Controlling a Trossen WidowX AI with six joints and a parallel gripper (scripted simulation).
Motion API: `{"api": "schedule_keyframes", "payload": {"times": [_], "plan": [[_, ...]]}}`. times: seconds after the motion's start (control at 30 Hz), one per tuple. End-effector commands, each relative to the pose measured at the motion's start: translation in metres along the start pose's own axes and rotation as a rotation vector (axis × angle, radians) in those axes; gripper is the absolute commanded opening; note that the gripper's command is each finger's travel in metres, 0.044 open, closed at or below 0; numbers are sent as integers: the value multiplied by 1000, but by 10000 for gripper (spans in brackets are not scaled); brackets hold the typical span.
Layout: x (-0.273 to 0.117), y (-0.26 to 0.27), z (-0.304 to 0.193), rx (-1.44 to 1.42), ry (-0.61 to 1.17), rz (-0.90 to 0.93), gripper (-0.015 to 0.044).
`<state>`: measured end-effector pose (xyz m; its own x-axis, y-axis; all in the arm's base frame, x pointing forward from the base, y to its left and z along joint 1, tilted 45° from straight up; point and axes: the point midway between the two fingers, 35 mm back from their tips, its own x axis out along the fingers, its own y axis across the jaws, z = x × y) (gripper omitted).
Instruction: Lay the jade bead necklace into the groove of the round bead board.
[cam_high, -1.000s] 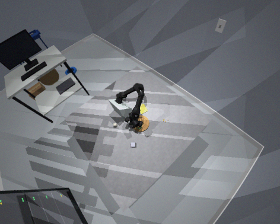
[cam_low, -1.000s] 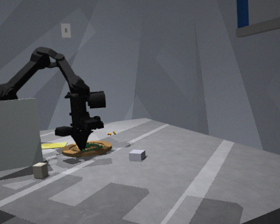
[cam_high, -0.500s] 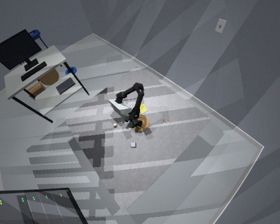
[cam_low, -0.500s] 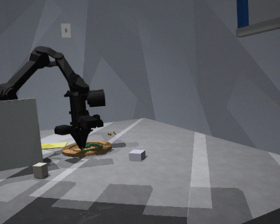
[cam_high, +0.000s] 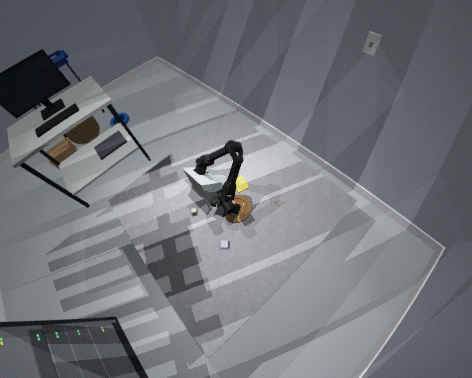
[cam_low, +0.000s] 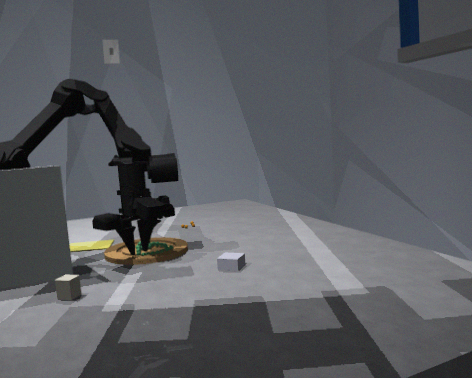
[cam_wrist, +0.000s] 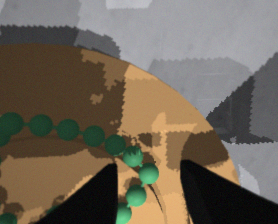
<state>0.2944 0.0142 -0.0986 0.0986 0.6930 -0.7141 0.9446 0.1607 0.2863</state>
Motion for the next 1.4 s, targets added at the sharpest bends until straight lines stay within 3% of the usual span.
{"api": "schedule_keyframes", "payload": {"times": [0.0,0.23,0.9,1.0,1.3,1.37], "plan": [[0,0,0,-1,-1,0,263],[-2,-1,-1,6,3,-2,440],[-8,-1,-1,9,6,1,440],[-10,4,2,-130,6,2,361],[-23,32,15,-989,4,4,125],[-26,38,18,-1180,3,5,120]]}}
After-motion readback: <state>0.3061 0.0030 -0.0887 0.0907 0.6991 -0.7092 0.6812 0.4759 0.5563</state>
